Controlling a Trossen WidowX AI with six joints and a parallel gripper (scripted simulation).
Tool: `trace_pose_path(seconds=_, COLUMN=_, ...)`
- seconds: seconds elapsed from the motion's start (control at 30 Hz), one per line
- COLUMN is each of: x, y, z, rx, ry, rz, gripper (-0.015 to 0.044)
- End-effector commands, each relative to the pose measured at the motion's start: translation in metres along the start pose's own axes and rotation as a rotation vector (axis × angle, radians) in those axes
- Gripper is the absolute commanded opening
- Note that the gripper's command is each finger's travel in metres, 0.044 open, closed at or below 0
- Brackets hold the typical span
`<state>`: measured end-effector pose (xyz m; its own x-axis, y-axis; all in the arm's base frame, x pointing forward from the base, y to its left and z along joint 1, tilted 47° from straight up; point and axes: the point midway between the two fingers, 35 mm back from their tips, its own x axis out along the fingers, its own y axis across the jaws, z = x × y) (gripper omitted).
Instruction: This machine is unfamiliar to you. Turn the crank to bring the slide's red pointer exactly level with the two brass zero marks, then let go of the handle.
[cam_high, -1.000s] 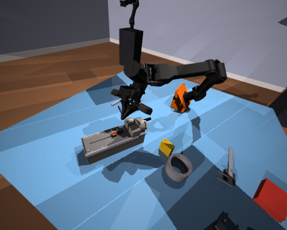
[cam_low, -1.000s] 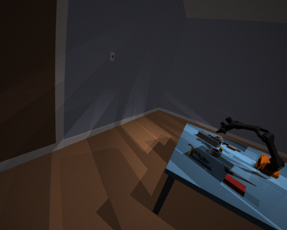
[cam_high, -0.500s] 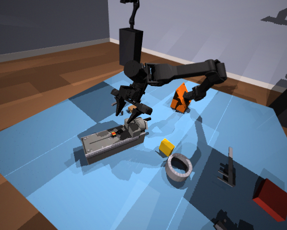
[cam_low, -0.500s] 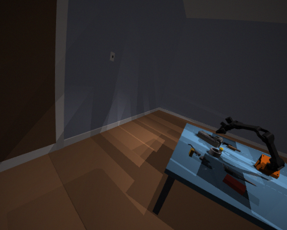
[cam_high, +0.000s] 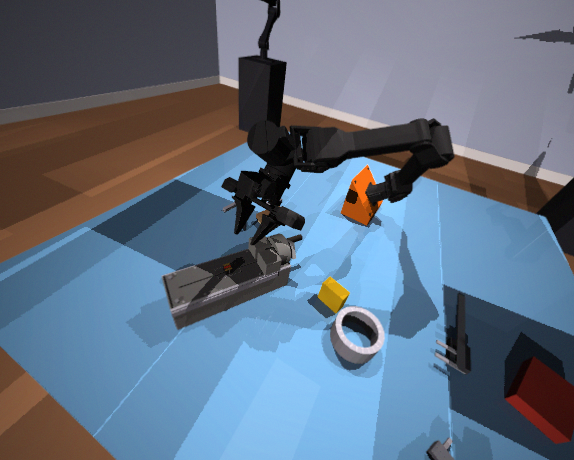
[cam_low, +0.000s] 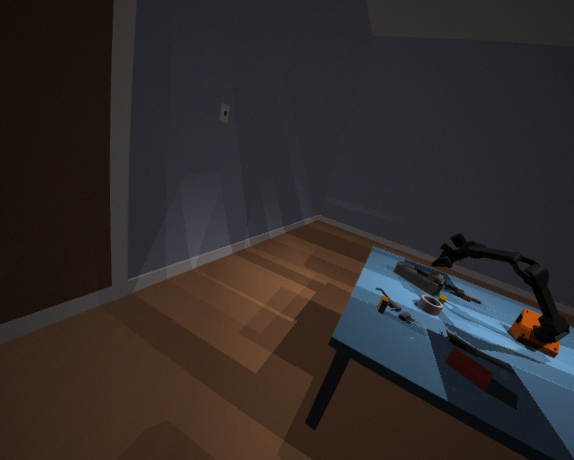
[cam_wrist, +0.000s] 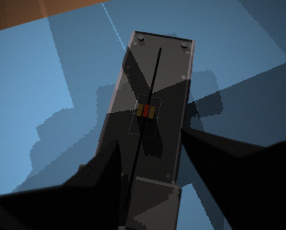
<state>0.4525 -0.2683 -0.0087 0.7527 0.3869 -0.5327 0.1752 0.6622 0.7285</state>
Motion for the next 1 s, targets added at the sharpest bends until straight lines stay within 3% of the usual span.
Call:
trace_pose_path(seconds=0.0, x=-0.0001, y=0.0001, z=0.0001, rx=0.000, ry=0.000, rz=0.000, gripper=0.0125)
trace_pose_path(seconds=0.17, x=-0.0001, y=0.0001, z=0.0001, rx=0.000, ry=0.000, rz=0.000, gripper=0.0000)
trace_pose_path(seconds=0.73, x=0.0000, y=0.0002, z=0.0000, rx=0.000, ry=0.000, rz=0.001, gripper=0.0000)
trace_pose_path(seconds=0.97, x=0.0000, y=0.0002, z=0.0000, rx=0.000, ry=0.000, rz=0.001, gripper=0.0184)
